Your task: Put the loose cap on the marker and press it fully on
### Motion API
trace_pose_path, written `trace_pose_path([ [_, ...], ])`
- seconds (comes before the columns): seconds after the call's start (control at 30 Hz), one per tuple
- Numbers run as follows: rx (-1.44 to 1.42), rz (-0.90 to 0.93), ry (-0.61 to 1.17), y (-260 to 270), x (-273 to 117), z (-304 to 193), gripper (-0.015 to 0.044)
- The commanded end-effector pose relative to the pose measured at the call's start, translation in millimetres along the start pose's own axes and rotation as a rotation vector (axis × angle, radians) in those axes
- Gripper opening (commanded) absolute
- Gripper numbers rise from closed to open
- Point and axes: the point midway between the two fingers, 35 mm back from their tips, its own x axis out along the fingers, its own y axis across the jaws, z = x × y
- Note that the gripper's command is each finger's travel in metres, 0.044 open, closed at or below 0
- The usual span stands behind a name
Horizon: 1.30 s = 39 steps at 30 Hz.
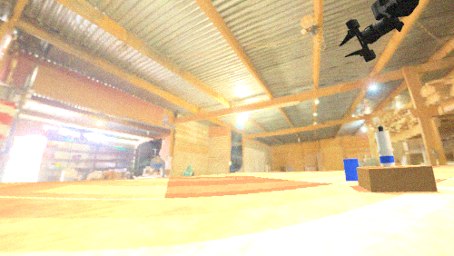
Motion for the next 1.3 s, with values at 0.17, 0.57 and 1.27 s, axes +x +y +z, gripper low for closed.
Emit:
trace_pose_path([
  [0.17, 0.133, -0.191, 0.215, -50.3, 52.1, -89.4, 0.0254],
  [0.57, 0.118, -0.637, 0.644, -127.1, 58.7, -285.9, 0.0254],
  [1.27, -0.376, -1.166, 1.086, -215.1, -64.2, -450.6, 0.0254],
])
